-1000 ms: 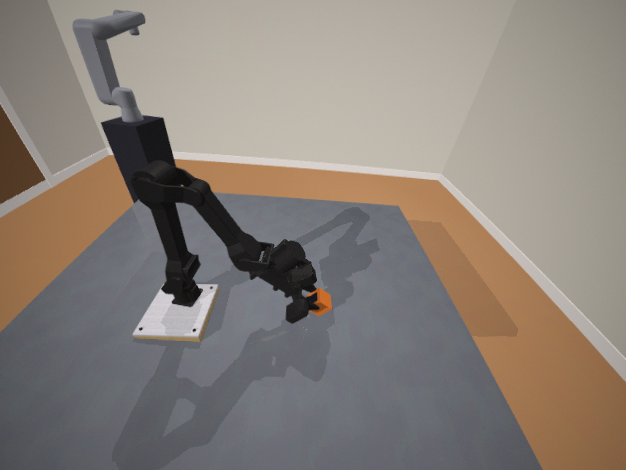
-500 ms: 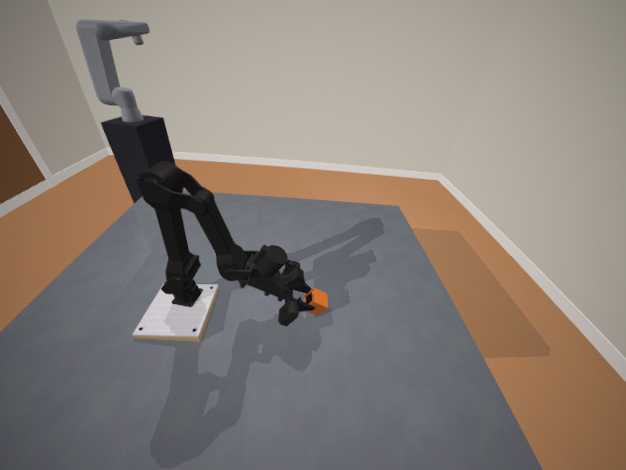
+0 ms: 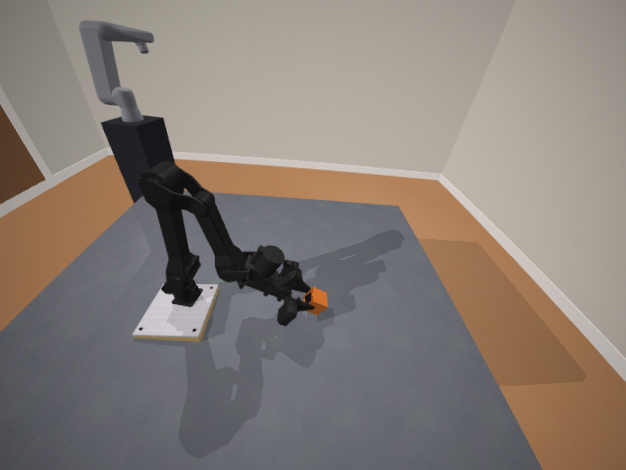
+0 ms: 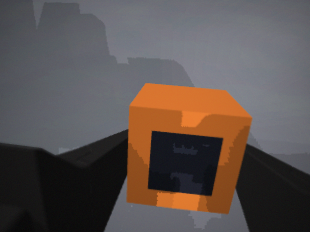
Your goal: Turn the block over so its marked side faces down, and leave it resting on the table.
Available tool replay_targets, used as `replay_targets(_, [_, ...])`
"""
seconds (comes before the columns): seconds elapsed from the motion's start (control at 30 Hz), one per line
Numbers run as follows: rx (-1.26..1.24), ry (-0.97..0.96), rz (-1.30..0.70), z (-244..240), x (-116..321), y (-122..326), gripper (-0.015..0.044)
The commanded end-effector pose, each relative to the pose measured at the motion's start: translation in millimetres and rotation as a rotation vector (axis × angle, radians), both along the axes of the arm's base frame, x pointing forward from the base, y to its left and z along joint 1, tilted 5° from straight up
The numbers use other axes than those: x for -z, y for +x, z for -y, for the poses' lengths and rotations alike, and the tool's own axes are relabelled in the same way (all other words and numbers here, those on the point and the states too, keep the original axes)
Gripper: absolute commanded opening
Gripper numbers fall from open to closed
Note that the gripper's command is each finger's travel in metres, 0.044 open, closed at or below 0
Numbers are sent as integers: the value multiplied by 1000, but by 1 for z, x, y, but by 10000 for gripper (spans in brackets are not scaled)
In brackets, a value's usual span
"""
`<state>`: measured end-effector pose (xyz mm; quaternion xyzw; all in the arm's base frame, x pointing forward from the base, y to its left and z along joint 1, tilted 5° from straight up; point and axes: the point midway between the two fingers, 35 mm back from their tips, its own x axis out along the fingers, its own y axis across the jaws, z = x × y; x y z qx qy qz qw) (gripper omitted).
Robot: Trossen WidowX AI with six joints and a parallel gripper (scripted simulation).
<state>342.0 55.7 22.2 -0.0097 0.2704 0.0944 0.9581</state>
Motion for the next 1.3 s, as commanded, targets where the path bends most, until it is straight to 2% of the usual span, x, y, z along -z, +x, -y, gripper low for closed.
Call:
replay_targets(0.0, [2,5,6,0,-1,1,26])
replay_targets(0.53, [2,5,6,0,-1,1,440])
replay_targets(1.27, [2,5,6,0,-1,1,440])
